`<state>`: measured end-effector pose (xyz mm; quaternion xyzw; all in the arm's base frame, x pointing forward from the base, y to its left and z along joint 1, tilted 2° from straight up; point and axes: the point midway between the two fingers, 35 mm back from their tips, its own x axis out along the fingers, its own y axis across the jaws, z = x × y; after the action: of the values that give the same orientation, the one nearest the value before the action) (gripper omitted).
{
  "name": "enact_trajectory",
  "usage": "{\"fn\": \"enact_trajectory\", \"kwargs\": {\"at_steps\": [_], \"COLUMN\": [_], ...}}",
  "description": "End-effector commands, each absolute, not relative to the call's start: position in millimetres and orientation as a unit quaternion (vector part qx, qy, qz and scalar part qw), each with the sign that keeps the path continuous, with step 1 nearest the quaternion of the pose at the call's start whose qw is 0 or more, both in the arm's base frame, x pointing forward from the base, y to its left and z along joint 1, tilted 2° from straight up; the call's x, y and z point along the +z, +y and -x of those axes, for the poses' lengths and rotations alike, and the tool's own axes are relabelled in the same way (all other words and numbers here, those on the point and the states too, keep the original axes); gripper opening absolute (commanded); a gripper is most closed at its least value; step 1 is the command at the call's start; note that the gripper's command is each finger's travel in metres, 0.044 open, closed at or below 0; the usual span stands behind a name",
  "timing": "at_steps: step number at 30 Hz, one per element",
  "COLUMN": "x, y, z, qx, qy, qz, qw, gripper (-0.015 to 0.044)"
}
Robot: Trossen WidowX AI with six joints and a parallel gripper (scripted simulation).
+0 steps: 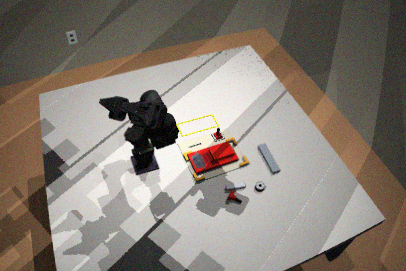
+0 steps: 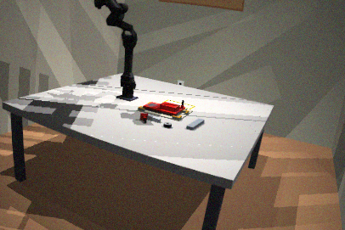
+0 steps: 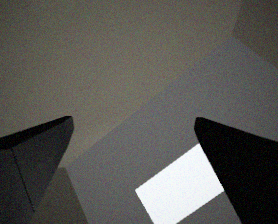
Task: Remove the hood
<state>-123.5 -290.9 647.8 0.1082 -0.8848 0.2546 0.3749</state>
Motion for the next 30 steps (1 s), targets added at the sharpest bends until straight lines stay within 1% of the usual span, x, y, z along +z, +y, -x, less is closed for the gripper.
{"fn": "enact_trajectory", "kwargs": {"at_steps": [1,6,10,19,30], "x": [648,646,642,628,596], "y": [-291,-311,-338,-375,-427], "z": [123,110,90,43,-22], "qx": [0.253,0.194,0.112,0.011,-0.186], "qy": [-0.885,-0.896,-0.901,-0.887,-0.822], "qz": [-0.109,-0.131,-0.163,-0.218,-0.284], "qw": [0.375,0.378,0.387,0.407,0.457], "gripper": [0.0440,0.0440,0.0440,0.0440,0.0440]}}
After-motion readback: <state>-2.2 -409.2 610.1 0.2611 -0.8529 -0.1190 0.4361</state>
